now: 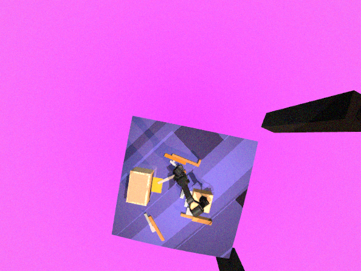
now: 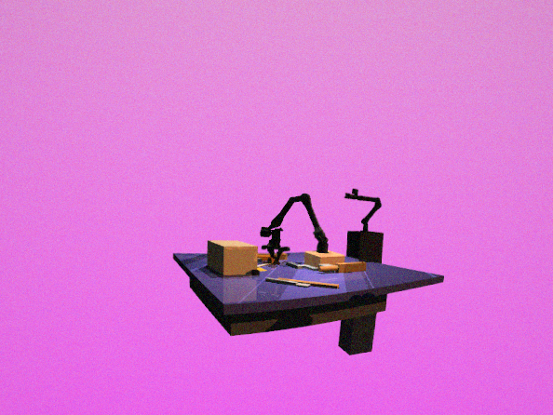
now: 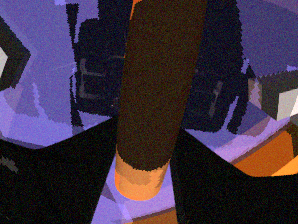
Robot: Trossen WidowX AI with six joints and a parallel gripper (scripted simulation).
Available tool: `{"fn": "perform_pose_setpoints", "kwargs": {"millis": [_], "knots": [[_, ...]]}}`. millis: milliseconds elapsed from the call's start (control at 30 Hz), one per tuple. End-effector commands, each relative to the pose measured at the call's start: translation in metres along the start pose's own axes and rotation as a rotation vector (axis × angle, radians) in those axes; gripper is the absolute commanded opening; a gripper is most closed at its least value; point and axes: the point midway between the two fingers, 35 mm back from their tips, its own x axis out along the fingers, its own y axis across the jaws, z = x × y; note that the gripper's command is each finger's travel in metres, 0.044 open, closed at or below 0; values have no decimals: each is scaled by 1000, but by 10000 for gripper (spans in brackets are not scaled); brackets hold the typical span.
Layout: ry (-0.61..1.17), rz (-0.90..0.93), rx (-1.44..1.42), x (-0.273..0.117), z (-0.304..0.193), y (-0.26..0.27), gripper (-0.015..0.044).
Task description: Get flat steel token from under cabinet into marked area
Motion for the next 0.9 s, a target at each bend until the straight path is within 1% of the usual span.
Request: {"fn": "perform_pose_setpoints", "kwargs": {"millis": [0, 367, 867], "knots": [[1, -11, 2, -2, -3, -8, 0], [1, -11, 10, -2, -8, -15, 0], [1, -11, 122, -2, -8, -15, 0]]}}
